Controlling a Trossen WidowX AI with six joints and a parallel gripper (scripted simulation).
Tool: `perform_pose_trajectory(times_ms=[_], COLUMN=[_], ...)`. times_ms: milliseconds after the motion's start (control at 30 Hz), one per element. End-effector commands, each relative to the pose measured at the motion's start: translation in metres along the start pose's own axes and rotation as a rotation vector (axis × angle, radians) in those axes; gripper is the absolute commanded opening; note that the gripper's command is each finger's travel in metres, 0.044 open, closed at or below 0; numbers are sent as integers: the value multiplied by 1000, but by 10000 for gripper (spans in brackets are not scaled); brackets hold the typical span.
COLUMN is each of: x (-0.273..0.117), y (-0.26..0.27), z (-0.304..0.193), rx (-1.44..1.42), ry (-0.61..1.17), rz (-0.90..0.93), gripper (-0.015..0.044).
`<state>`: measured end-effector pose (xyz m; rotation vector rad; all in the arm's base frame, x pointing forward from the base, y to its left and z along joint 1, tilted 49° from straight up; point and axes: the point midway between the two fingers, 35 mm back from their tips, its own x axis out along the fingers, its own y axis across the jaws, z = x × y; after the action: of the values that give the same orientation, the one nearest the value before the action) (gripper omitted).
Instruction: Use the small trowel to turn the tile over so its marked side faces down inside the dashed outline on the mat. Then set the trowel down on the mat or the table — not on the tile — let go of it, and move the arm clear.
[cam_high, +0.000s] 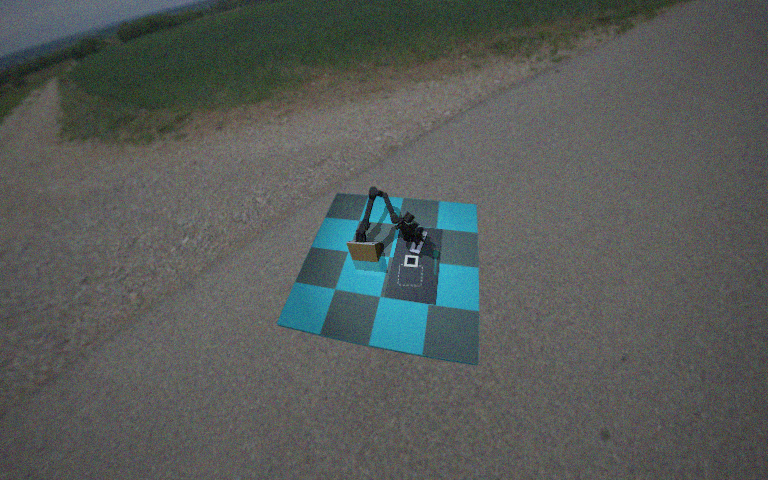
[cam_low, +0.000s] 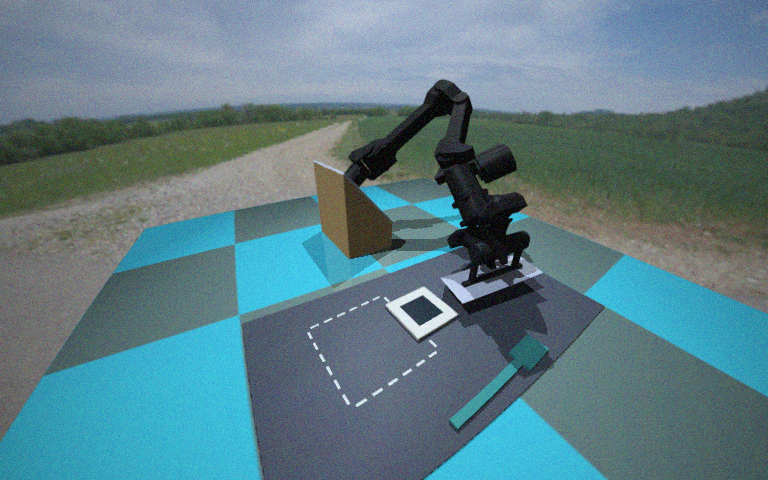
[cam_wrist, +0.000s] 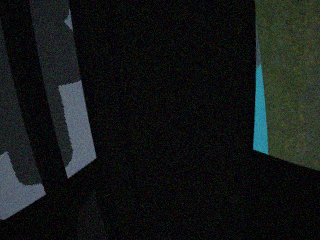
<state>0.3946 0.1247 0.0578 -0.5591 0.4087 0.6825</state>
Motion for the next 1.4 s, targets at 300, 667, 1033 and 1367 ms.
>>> perform_pose_trajectory(times_ms=[300,667,1033,1367], x=[-32,-26,-15,-6], y=[24,30,44,54], z=[-3,-4,-5,-6], rx=[-148,-150,-149,-148], ry=[-220,-223,-223,-224], rz=[-8,-7,-7,-7], gripper=[0,0,0,0])
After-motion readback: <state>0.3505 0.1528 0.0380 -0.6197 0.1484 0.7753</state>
